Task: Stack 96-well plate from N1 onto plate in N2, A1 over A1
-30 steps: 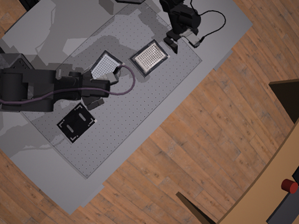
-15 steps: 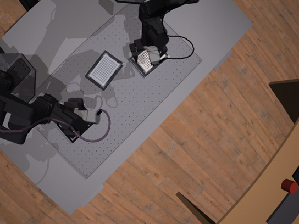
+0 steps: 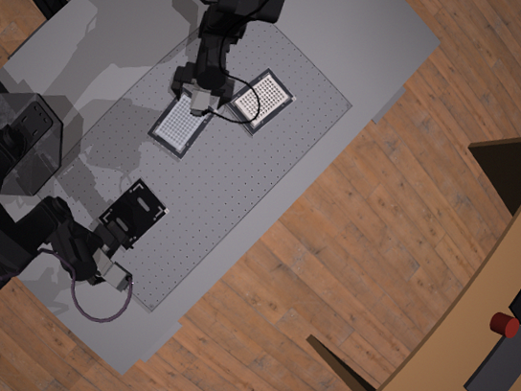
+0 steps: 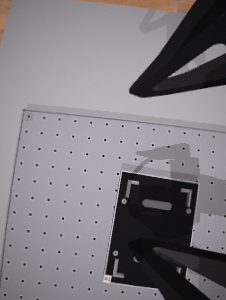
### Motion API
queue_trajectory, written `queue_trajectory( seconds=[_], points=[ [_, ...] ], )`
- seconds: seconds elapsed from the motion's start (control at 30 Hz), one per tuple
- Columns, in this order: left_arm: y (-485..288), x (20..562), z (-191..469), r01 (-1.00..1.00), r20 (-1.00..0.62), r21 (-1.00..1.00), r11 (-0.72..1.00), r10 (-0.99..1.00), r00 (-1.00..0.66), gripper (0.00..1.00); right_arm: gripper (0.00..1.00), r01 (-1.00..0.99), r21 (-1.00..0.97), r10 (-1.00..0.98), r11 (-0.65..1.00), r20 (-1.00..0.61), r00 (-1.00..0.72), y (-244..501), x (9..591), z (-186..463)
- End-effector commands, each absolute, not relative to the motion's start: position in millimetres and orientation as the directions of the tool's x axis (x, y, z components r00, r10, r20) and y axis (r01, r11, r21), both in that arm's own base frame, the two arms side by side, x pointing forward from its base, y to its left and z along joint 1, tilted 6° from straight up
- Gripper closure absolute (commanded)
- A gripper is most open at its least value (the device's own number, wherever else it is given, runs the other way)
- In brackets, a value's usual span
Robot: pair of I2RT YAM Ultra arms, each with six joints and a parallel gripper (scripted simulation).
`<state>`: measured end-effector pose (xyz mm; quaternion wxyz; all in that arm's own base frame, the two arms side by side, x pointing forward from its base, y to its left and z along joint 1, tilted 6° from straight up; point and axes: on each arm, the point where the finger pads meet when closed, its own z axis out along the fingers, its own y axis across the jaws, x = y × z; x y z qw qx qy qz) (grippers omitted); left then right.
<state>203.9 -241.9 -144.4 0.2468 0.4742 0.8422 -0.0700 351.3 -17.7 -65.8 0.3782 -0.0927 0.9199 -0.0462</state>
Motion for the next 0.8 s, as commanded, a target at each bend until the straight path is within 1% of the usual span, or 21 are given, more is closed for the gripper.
queue_trajectory(
  seconds=[0.0,0.17,0.57,0.67,0.77],
  points=[
    [-254,195,-150,0.851,-0.461,0.123,0.51,0.789,-0.406,0.0,0.0,-0.053,-0.083,-0.098,0.995,-0.756,-0.648,-29,363,-58],
    [-261,183,-152,0.873,-0.456,0.121,0.472,0.808,-0.374,0.0,0.0,0.01,-0.069,-0.047,0.998,-0.773,-0.633,-48,372,-54],
    [-261,184,-150,0.874,-0.466,0.12,0.47,0.804,-0.369,0.0,0.0,0.003,-0.083,-0.061,0.997,-0.762,-0.645,-48,370,-57],
    [-256,177,-157,0.888,-0.42,0.12,0.443,0.833,-0.359,0.0,0.0,-0.061,-0.094,-0.11,0.994,-0.727,-0.678,-41,362,-64],
    [-249,174,-163,0.903,-0.355,0.114,0.415,0.866,-0.353,0.0,0.0,-0.181,-0.111,-0.209,0.977,-0.666,-0.716,-32,350,-74]
  ],
)
